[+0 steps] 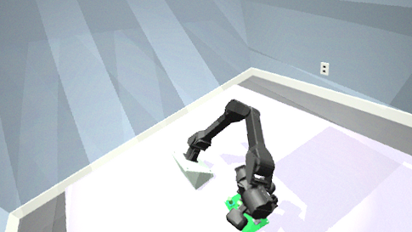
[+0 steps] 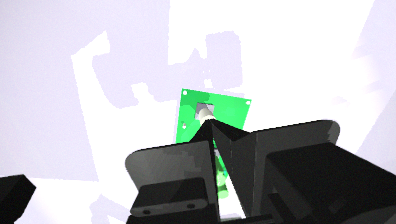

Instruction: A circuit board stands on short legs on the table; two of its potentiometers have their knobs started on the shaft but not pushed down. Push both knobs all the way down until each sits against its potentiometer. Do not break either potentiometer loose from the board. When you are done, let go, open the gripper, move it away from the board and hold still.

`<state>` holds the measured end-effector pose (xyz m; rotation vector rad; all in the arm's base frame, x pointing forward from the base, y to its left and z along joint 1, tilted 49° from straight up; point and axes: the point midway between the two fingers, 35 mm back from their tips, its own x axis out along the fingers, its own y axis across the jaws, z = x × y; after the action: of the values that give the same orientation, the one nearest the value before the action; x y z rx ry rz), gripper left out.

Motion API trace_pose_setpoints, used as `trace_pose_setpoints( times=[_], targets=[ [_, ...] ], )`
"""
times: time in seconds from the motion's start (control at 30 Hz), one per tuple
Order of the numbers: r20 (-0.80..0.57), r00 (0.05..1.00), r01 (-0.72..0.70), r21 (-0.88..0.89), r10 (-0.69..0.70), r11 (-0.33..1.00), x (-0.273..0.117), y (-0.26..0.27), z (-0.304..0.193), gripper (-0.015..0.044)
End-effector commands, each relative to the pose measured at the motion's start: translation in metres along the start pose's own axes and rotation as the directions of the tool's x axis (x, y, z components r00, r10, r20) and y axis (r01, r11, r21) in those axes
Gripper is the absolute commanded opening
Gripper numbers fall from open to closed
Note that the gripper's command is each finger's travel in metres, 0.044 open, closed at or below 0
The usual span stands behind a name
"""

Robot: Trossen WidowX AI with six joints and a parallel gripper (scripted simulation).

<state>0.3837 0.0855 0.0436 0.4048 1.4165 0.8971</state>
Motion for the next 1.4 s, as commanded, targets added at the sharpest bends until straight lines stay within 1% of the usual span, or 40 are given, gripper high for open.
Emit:
trace_pose_setpoints(
  times=[0.0,1.17,1.2,1.37],
  targets=[
    [-0.035,0.999,-0.019,-0.025,0.018,0.999,0.025,0.004,0.002,0.0000],
    [-0.035,0.999,-0.018,-0.025,0.017,1.000,-0.024,0.003,0.003,0.0000],
    [-0.038,0.999,-0.025,-0.015,0.025,1.000,-0.018,0.004,0.002,0.0026],
    [-0.038,0.999,-0.025,-0.015,0.025,1.000,-0.018,0.004,0.002,0.0158]
  ],
)
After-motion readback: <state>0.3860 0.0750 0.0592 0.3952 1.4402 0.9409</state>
